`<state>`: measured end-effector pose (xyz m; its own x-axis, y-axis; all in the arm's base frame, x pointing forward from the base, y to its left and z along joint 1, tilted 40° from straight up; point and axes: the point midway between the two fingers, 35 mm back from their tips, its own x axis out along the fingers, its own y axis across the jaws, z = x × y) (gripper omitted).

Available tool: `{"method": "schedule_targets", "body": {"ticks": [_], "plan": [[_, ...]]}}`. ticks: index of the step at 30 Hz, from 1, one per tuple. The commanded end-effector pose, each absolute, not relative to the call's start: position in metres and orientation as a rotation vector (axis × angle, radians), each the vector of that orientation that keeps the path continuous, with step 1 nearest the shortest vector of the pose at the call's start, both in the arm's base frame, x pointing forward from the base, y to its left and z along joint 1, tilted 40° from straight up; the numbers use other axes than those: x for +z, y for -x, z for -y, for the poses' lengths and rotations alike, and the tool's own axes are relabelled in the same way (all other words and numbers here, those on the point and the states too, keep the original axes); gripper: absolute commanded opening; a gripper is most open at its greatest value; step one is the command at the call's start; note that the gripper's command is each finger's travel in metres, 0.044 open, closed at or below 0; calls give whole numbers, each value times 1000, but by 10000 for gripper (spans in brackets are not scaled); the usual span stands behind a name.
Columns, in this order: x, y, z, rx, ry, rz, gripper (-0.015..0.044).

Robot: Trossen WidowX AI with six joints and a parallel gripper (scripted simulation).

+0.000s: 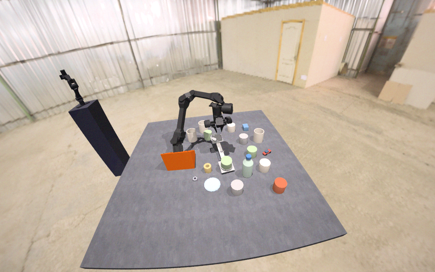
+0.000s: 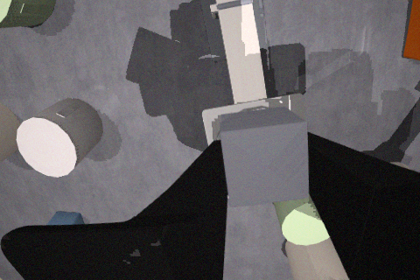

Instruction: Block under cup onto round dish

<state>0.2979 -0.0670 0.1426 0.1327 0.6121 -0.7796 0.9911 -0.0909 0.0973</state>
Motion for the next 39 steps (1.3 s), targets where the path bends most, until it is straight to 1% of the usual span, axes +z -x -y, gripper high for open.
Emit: {"method": "schedule_targets", "body": {"ticks": [1, 11, 22, 35, 39], "plan": [[118, -300, 91, -775, -1769, -1543, 0], [48, -292, 151, -795, -1762, -1534, 0], [-32, -258, 204, -798, -1762, -1540, 0], [-127, -195, 235, -771, -1777, -1559, 0], [-131, -192, 236, -769, -1778, -1560, 0]]}}
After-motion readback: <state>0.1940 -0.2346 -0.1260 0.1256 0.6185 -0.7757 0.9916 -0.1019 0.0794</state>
